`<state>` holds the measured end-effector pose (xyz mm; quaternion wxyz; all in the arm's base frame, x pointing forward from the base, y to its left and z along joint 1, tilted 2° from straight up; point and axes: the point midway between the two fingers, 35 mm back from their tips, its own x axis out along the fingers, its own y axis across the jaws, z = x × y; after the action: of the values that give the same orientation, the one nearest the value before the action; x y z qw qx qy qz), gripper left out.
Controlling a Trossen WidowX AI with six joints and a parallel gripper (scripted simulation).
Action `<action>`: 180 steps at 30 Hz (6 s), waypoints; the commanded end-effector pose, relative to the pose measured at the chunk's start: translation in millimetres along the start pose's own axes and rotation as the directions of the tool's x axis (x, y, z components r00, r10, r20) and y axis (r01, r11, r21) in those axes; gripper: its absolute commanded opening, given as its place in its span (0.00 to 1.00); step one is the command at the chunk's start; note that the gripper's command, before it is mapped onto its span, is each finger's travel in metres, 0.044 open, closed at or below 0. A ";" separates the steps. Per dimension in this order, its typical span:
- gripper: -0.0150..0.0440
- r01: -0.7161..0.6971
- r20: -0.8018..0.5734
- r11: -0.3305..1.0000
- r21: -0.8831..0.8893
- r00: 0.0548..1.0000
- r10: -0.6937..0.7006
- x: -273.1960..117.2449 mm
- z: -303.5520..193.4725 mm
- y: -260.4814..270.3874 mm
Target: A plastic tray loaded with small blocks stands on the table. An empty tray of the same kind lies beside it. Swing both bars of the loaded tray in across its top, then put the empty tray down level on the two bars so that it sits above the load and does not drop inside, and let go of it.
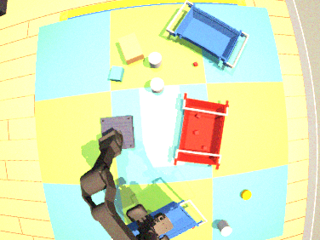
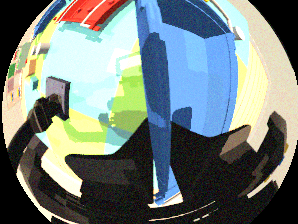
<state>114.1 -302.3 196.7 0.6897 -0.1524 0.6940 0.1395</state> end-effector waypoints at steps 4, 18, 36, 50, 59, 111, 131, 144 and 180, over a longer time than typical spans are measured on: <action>0.25 0.030 -0.003 0.998 -0.063 1.000 -0.030 -7.4 28.8 -2.8; 0.25 0.028 0.003 0.983 -0.183 1.000 -0.028 -6.9 82.8 3.1; 0.25 0.026 0.009 0.942 -0.334 1.000 -0.025 -6.3 149.5 23.8; 0.25 0.026 0.012 0.895 -0.446 1.000 -0.023 -6.0 197.5 49.5; 0.25 0.025 0.014 0.857 -0.514 1.000 -0.021 -5.9 225.8 70.1; 0.25 0.024 0.019 0.654 -0.756 1.000 -0.016 -5.5 313.7 180.9; 0.25 0.024 0.019 0.654 -0.756 1.000 -0.016 -5.5 314.2 181.3; 0.25 0.024 0.019 0.654 -0.756 1.000 -0.016 -5.3 314.2 181.3; 0.25 0.024 0.019 0.654 -0.756 1.000 -0.016 38.2 314.7 182.8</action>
<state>326.6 -8.0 150.3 0.5617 -0.4246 0.5740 0.4179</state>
